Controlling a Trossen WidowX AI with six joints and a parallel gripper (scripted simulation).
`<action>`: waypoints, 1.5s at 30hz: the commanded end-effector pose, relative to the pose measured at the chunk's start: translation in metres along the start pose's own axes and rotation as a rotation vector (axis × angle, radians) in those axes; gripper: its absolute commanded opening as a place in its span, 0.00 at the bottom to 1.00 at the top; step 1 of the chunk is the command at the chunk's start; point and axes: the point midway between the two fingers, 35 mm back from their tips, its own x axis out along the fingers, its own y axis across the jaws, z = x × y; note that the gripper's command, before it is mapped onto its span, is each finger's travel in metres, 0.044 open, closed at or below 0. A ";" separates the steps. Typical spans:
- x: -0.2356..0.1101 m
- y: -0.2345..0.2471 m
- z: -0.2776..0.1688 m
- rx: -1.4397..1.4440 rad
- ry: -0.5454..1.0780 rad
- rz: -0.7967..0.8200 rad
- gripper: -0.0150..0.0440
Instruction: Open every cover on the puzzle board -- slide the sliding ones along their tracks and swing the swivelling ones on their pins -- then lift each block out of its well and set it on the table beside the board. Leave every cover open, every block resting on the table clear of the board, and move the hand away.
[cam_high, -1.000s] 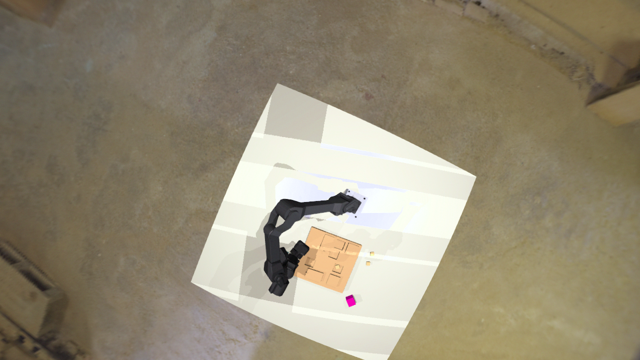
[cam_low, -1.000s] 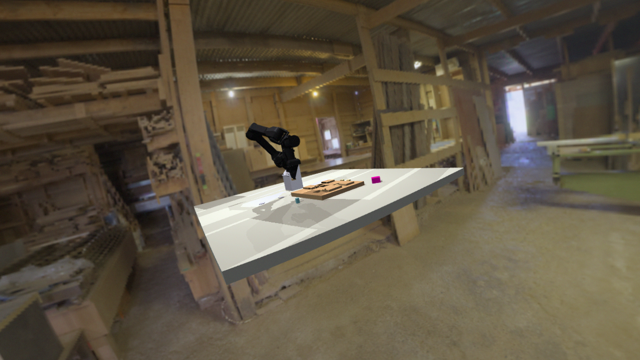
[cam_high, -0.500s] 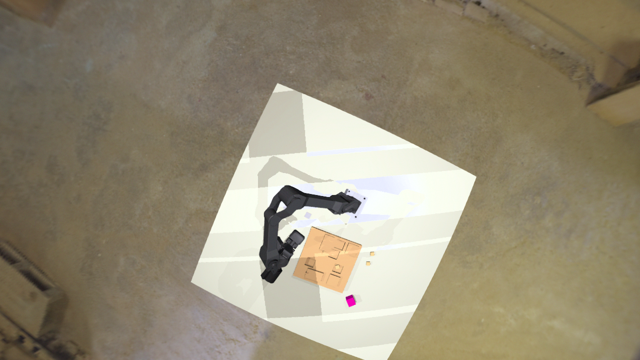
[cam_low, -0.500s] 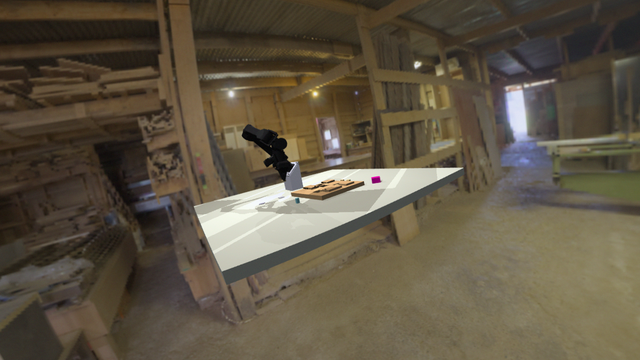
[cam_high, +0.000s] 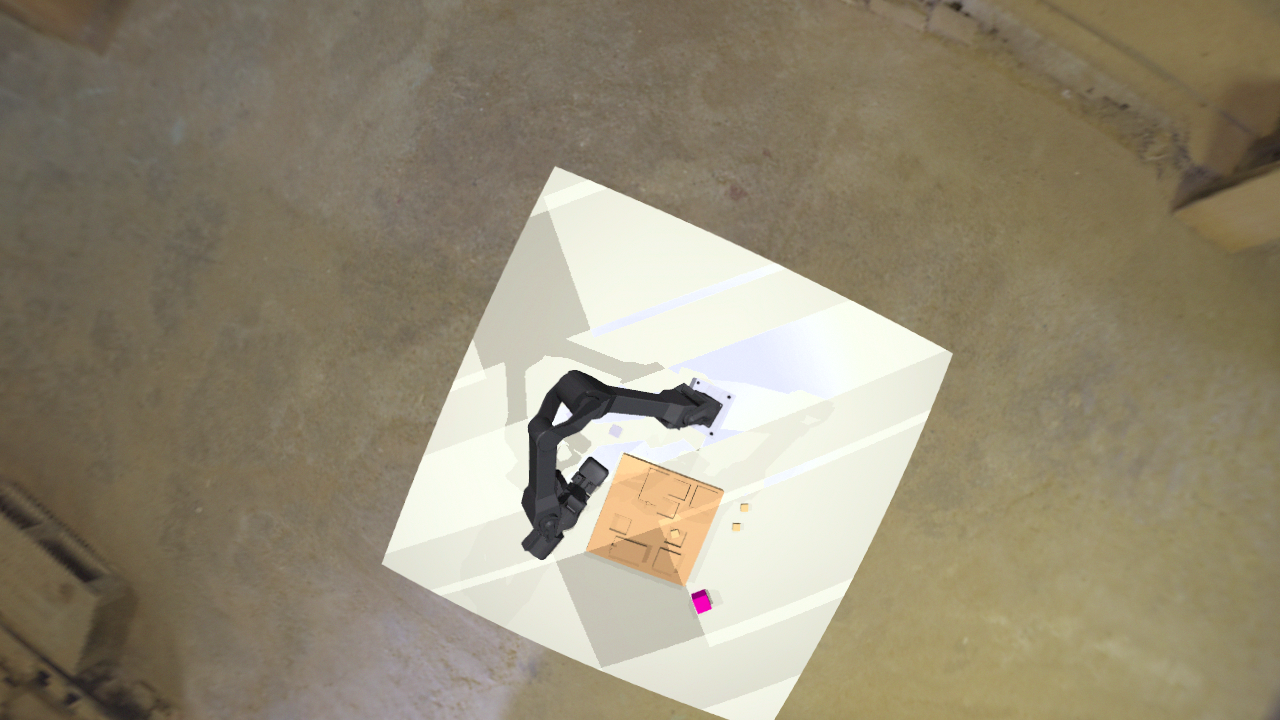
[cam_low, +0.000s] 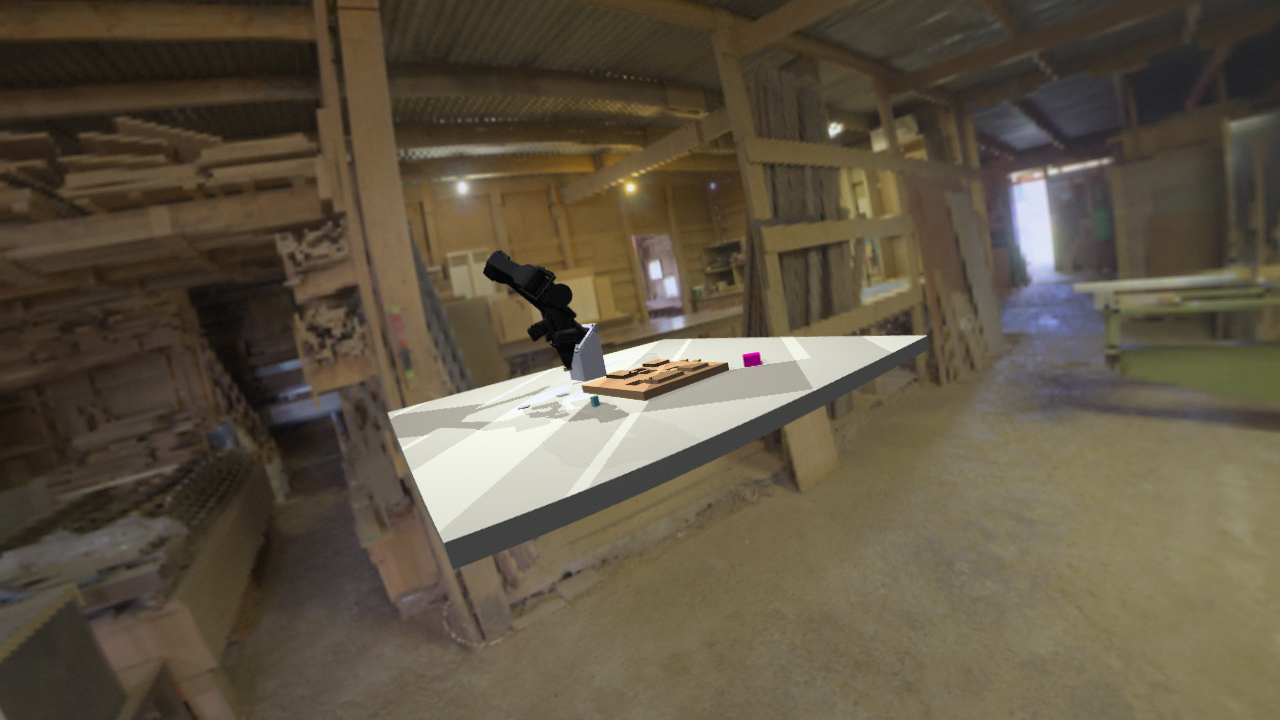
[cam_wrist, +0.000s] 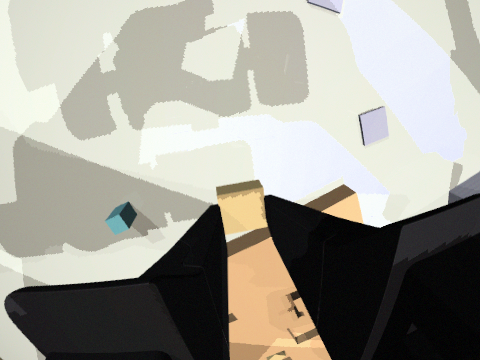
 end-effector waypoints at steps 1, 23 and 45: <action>0.008 0.000 -0.002 -0.007 0.005 -0.005 0.39; 0.044 0.001 -0.002 -0.007 0.005 -0.005 0.39; 0.079 -0.003 -0.001 -0.008 0.000 -0.004 0.39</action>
